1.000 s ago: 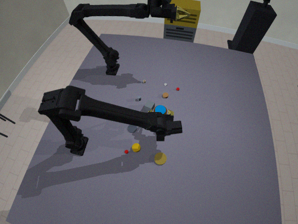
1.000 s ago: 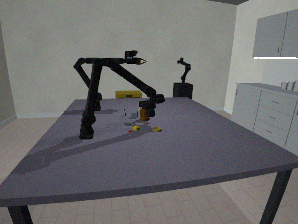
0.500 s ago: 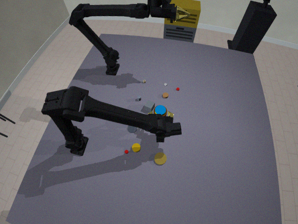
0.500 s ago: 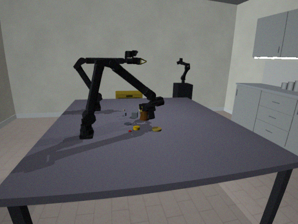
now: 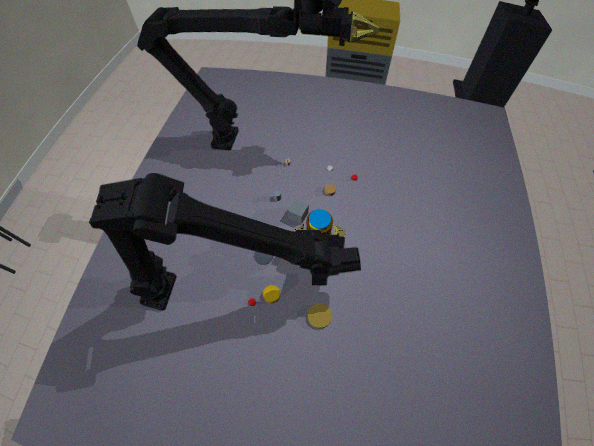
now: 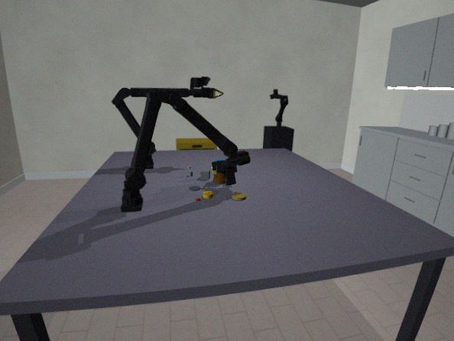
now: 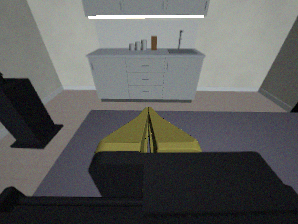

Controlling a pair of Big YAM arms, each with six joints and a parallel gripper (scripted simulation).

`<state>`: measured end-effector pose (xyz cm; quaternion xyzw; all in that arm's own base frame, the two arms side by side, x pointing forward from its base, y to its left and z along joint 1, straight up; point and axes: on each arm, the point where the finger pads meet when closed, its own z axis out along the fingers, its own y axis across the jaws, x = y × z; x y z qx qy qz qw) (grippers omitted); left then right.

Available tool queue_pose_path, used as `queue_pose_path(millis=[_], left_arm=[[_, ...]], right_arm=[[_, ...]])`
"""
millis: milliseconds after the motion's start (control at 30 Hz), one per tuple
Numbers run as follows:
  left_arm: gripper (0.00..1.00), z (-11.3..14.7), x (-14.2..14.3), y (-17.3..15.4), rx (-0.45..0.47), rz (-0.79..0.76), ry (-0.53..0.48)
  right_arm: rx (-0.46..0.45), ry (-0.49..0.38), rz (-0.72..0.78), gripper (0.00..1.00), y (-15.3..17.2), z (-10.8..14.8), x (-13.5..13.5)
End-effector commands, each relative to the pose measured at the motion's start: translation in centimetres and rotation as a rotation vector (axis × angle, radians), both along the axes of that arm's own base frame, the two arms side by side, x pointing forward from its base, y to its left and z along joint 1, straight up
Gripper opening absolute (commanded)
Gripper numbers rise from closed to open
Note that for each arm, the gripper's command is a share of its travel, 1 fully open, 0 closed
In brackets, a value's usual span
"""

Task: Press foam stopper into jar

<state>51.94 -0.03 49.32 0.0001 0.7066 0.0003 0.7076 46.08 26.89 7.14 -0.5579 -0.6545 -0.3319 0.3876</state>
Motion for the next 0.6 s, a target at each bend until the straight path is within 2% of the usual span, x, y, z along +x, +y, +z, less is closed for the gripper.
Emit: queue_pose_path(millis=[0,67,233,300,333,367,567], left_arm=[[0.00,6.8,-0.4,-0.4,-0.008,-0.005,-0.116],[0.00,6.7,-0.4,-0.3,-0.008,-0.005,-0.115],[0.00,4.8,-0.2,-0.3,-0.008,-0.004,-0.083],[0.00,4.8,-0.2,-0.3,-0.008,-0.004,-0.083],[0.00,3.3,-0.2,-0.2,-0.004,-0.001,-0.058],[0.00,3.9,-0.2,-0.3,-0.008,-0.004,-0.070],[0.00,1.4,0.0,-0.3,-0.008,-0.003,-0.030]], right_arm=[[0.002,0.004,0.008,0.64,0.8,-0.4,-0.1],[0.001,-0.014,0.006,0.64,0.7,0.5,0.2],[-0.003,-0.004,0.006,0.64,0.4,0.4,-0.1],[-0.003,-0.004,0.006,0.64,0.4,0.4,-0.1],[-0.003,-0.004,0.006,0.64,0.4,0.4,-0.1],[-0.003,-0.005,0.006,0.64,0.3,0.4,-0.2],[-0.005,0.001,0.006,0.64,0.1,0.2,-0.4]])
